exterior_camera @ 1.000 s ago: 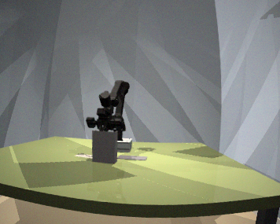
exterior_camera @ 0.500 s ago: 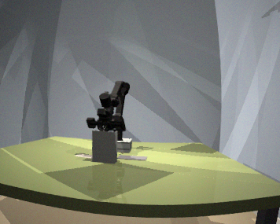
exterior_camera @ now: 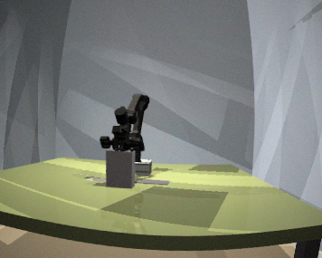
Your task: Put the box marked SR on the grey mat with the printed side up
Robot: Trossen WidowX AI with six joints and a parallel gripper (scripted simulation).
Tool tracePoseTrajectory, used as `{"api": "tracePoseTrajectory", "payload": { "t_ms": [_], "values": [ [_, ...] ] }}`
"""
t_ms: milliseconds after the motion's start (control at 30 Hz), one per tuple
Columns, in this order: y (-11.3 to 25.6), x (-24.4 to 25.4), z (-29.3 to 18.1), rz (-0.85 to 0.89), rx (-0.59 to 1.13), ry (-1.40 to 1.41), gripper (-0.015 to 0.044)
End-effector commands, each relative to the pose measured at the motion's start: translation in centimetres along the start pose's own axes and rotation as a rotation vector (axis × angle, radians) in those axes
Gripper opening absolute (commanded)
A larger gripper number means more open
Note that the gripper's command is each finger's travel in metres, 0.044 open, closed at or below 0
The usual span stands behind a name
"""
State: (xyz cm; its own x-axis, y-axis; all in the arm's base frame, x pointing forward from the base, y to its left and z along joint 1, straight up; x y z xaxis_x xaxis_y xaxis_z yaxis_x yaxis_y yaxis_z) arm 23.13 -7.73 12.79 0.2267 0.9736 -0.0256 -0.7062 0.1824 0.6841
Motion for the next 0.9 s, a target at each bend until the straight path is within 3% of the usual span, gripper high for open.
{"api": "tracePoseTrajectory", "payload": {
  "t_ms": [0,867],
  "values": [
    [-0.1,0.05,-0.61,0.003,0.016,0.003,0.0],
    [0.55,0.03,0.07,0.003,0.016,0.003,0.0]
  ]
}}
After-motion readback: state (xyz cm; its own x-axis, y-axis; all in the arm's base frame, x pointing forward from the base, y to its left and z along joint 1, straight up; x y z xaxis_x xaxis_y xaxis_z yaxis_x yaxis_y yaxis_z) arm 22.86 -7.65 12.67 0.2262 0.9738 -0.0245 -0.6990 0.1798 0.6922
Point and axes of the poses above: the point midway between the two fingers, 35 mm back from their tips, its own y axis back along the fingers, its own x axis across the jaws, z = x × y, the point moved 7 cm from there along y, back along the fingers, and after that the axes turned 2 degrees about y, right-handed, at the moved point
